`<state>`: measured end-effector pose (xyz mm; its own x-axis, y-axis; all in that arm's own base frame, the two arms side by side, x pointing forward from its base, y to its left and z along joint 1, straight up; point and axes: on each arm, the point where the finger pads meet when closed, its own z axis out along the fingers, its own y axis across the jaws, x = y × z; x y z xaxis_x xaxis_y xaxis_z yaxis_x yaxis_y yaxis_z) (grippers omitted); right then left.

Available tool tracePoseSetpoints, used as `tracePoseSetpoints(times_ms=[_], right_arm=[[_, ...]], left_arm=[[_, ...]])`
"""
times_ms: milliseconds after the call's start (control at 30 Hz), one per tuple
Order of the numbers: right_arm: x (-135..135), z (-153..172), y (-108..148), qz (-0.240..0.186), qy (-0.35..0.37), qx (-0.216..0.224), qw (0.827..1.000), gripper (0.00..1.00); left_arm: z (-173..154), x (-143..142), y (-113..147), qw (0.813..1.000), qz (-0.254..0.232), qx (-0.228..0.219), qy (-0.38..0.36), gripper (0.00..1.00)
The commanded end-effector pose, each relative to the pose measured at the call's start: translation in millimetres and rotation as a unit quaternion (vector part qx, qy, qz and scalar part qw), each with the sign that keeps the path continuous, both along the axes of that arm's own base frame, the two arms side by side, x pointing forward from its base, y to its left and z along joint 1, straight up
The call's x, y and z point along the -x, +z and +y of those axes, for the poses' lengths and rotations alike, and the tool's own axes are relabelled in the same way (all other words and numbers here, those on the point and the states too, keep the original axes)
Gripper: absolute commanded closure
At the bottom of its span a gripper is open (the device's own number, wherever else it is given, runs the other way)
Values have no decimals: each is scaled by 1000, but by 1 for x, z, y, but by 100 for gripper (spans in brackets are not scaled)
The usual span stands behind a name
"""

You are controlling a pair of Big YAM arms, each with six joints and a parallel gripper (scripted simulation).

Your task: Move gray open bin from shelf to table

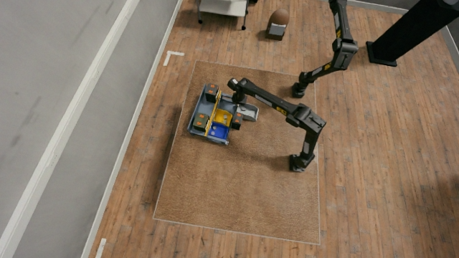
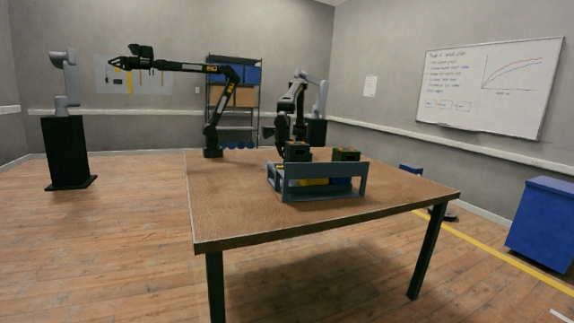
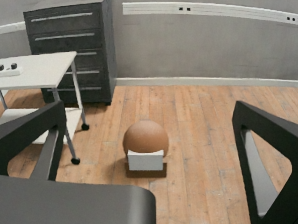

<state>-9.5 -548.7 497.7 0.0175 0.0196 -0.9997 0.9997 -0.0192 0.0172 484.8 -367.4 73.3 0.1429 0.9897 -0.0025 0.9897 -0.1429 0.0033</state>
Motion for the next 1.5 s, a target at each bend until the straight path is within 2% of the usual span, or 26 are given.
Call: tracePoseSetpoints(times_ms=[0, 67, 200, 267, 300, 433, 467, 633, 800, 933, 1033, 1200, 1300, 1333, 1467], right_arm=[[4, 4, 3, 9, -3, 10, 1000, 0], [4, 4, 3, 9, -3, 10, 1000, 0], [4, 4, 3, 9, -3, 10, 1000, 0], [4, 4, 3, 9, -3, 10, 1000, 0], [4, 4, 3, 9, -3, 10, 1000, 0], [4, 4, 3, 9, -3, 10, 1000, 0], [4, 4, 3, 9, -3, 10, 1000, 0], [4, 4, 3, 9, -3, 10, 1000, 0], [4, 4, 3, 9, -3, 10, 1000, 0], [4, 4, 3, 9, -3, 10, 1000, 0], [4, 4, 3, 9, -3, 10, 1000, 0], [4, 4, 3, 9, -3, 10, 1000, 0], [4, 4, 3, 9, -3, 10, 1000, 0], [4, 4, 3, 9, -3, 10, 1000, 0], [4, 4, 3, 9, -3, 10, 1000, 0]], left_arm=[[-13, -11, 37, 1000, -24, 17, -7, 57], [-13, -11, 49, 999, -28, 20, -7, 57], [-12, -11, 41, 1000, -19, 13, -7, 57], [-12, -11, 50, 1000, -22, 15, -7, 57], [-8, -4, 44, 1000, -14, 9, -7, 57], [-12, -10, 45, 1000, -17, 11, -7, 57], [-4, 0, 33, 1000, -2, 0, -7, 57], [-12, -10, 58, 1000, -23, 16, -7, 57], [-10, -7, 49, 1000, -15, 10, -7, 57], [-10, -8, 57, 1000, -21, 14, -7, 57], [-10, -8, 50, 1000, -16, 10, -7, 57], [-10, -8, 60, 1000, -22, 14, -7, 57], [-10, -8, 56, 1000, -20, 13, -7, 57], [-10, -9, 55, 1000, -18, 12, -7, 100], [-9, -7, 55, 1000, -18, 11, -7, 100]])
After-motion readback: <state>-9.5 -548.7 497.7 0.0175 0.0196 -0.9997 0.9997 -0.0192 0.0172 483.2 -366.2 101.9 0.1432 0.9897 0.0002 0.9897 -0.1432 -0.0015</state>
